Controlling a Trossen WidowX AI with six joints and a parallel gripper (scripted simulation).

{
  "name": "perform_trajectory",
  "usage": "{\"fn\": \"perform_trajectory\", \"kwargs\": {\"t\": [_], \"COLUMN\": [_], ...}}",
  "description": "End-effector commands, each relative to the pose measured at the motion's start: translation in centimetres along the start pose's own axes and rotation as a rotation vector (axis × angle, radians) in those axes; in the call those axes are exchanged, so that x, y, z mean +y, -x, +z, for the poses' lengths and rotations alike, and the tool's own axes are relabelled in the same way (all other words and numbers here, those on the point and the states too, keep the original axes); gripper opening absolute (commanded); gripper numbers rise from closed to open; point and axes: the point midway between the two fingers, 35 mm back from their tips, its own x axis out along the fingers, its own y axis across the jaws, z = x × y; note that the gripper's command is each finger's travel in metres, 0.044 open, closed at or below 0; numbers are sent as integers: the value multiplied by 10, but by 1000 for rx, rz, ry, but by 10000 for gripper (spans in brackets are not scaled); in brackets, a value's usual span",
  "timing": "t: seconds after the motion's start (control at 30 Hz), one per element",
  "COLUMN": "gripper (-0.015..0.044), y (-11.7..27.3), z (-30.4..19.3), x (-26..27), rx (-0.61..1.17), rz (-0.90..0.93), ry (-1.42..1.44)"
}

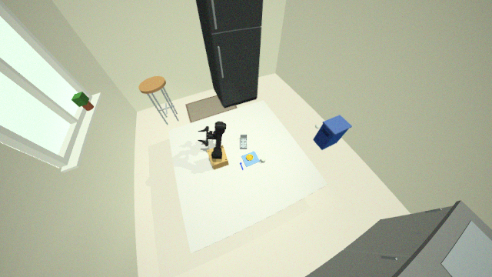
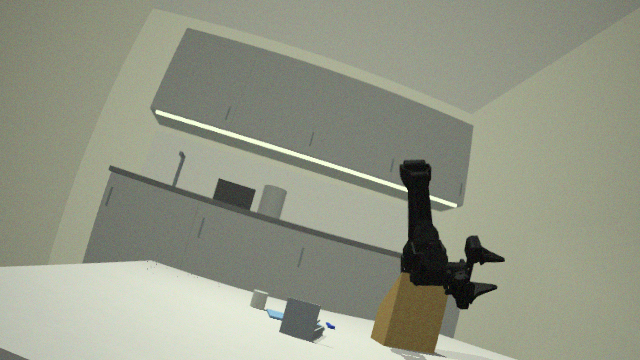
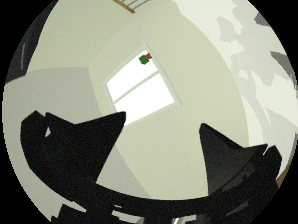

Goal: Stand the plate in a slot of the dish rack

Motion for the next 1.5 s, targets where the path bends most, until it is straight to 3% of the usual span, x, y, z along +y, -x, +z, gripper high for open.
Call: {"fn": "perform_trajectory", "kwargs": {"t": [0.0, 0.37, 0.8, 1.13, 1.47], "gripper": [400, 400, 400, 400, 400], "y": [0, 42, 138, 233, 328], "z": [1, 40, 60, 42, -10], "x": [1, 37, 67, 66, 39], "rx": [-5, -337, -755, -1043, -1270], "rz": [-1, -70, -223, -397, -617], "ry": [2, 116, 168, 124, 3]}}
